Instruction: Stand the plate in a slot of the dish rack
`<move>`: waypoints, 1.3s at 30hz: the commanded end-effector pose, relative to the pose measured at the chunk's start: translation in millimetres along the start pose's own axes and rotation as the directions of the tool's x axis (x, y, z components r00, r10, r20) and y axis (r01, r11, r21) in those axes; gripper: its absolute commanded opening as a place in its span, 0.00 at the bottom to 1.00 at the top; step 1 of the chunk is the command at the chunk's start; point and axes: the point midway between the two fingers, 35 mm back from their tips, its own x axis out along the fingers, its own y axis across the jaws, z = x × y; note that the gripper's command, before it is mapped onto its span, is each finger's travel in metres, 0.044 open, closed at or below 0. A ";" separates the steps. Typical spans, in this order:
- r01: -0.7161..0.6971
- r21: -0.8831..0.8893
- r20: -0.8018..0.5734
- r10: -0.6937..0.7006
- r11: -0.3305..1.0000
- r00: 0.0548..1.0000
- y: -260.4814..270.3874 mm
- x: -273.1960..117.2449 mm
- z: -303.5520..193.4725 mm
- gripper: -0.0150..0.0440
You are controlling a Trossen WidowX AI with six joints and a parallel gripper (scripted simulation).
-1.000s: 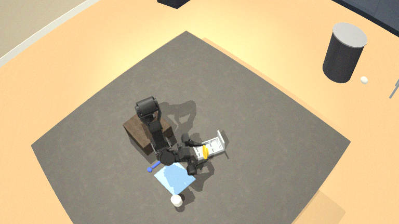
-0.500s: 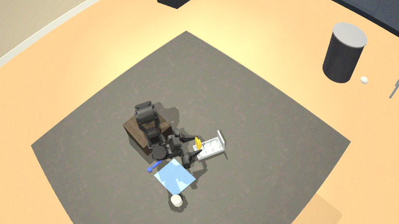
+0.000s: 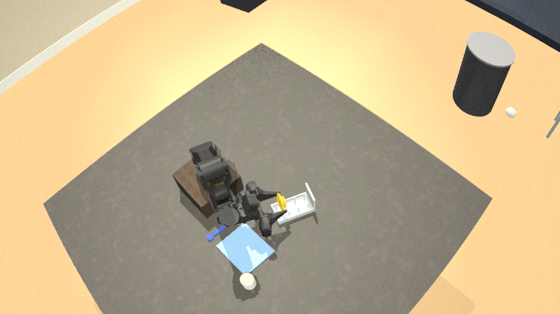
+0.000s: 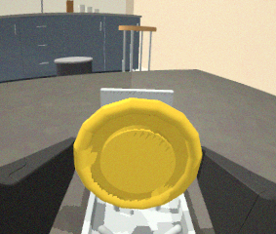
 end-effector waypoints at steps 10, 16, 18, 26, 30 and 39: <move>-0.003 -0.001 -0.013 0.003 1.000 1.000 -1.3 5.4 -21.0 0.25; -0.003 0.004 -0.013 0.003 1.000 1.000 -0.5 5.2 -20.3 0.25; -0.003 0.004 -0.013 0.003 1.000 1.000 -0.5 5.2 -20.3 0.25; -0.003 -0.001 -0.013 0.003 1.000 1.000 -1.1 5.3 -20.4 0.52; -0.003 -0.001 -0.013 0.003 1.000 1.000 -1.1 5.3 -20.4 0.70; -0.003 -0.001 -0.013 0.003 1.000 1.000 -1.1 5.3 -20.4 0.93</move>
